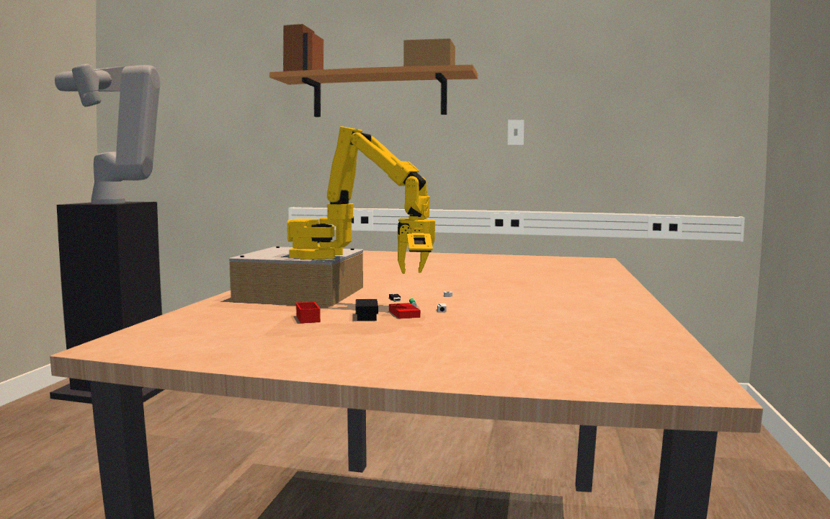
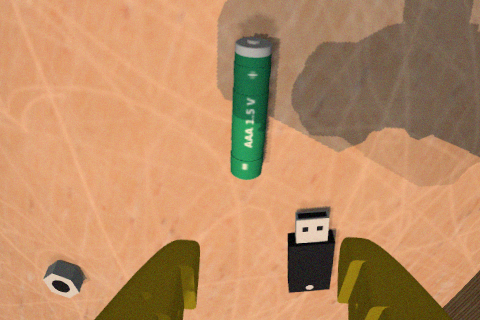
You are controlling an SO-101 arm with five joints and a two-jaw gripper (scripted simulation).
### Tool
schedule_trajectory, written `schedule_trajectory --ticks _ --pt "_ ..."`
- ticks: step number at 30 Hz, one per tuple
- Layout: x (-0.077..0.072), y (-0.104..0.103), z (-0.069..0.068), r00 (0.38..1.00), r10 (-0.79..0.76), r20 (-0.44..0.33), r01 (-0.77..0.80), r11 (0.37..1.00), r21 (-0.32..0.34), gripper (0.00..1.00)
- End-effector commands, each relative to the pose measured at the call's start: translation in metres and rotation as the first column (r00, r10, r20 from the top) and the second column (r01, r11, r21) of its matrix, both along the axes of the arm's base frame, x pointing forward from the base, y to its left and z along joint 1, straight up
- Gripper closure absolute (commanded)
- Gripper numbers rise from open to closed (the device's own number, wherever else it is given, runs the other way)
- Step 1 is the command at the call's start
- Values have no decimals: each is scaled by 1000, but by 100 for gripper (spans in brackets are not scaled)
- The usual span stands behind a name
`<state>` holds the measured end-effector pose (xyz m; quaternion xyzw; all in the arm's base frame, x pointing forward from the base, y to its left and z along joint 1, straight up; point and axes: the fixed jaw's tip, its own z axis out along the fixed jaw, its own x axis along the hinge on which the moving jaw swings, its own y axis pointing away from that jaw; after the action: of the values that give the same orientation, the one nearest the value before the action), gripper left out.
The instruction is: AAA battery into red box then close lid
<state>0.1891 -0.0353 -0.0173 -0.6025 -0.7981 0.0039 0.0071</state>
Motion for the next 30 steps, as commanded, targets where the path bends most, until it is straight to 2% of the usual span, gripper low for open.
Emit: schedule_trajectory --ticks 1,30 --pt "1 2 2 1000 -4 15 4 1000 -2 85" --pt "-1 3 1 1000 -5 15 5 1000 -2 85"
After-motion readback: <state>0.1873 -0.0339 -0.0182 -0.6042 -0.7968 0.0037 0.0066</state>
